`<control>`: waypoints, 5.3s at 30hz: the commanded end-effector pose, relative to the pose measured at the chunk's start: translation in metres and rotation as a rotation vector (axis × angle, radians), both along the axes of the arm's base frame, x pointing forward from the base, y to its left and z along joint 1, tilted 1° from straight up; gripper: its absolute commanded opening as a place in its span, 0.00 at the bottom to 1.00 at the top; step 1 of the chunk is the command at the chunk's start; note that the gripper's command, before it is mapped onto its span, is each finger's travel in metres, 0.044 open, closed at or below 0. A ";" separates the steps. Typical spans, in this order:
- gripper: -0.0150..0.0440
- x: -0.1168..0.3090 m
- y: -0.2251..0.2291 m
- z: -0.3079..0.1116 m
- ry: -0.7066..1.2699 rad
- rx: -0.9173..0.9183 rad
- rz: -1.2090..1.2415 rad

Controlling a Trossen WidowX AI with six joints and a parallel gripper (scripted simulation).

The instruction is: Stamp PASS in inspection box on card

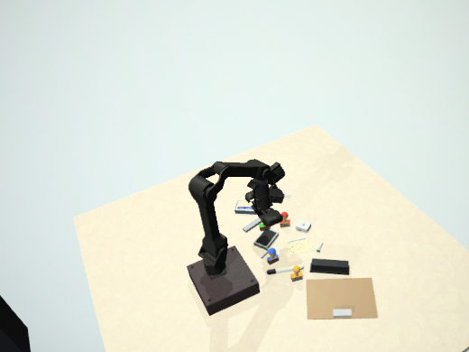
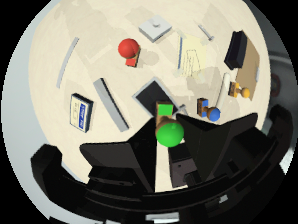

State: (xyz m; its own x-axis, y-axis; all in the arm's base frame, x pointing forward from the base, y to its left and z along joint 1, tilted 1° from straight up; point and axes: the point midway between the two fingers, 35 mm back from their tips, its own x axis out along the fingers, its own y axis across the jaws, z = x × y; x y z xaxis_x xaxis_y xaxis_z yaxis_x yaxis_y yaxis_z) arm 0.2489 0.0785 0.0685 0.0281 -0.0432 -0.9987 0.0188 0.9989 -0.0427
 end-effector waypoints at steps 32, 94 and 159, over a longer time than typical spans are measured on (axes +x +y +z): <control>0.25 0.001 0.000 -0.024 -0.002 -0.007 -0.003; 0.25 0.001 -0.001 -0.052 -0.002 -0.012 0.003; 0.25 0.002 0.000 -0.022 -0.003 -0.011 0.003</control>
